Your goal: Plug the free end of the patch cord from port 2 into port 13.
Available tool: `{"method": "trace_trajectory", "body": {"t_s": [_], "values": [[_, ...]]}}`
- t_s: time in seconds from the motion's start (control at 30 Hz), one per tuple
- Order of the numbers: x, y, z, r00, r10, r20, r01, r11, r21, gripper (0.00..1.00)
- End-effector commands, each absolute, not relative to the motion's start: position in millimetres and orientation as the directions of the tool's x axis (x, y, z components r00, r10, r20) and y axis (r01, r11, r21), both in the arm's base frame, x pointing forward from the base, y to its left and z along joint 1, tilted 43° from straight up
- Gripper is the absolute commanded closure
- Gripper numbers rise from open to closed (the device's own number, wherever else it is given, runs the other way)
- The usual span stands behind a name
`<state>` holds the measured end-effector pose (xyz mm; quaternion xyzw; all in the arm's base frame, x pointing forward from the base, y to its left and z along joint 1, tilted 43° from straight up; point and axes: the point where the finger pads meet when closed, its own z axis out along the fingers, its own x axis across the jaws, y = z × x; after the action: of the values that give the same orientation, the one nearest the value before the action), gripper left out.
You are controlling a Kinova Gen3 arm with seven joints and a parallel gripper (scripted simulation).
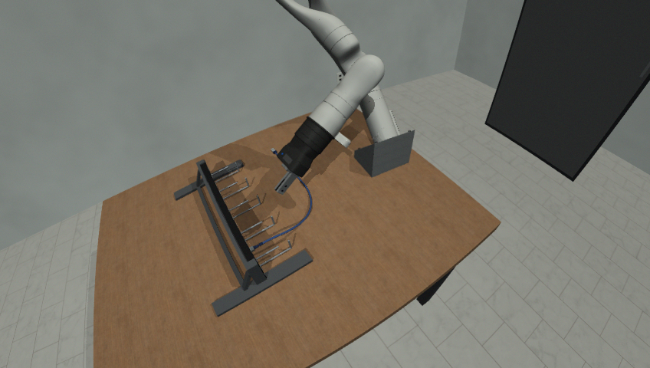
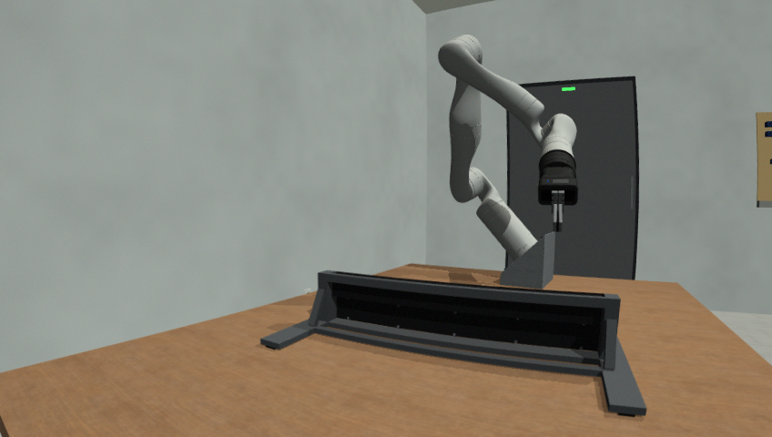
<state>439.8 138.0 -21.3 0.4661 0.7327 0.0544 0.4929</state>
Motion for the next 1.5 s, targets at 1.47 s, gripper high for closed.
{"method": "trace_trajectory", "body": {"t_s": [1.47], "values": [[524.1, 88.3, -80.3, -0.069, 0.734, -0.675, 0.64, 0.552, 0.535, 1.0]]}}
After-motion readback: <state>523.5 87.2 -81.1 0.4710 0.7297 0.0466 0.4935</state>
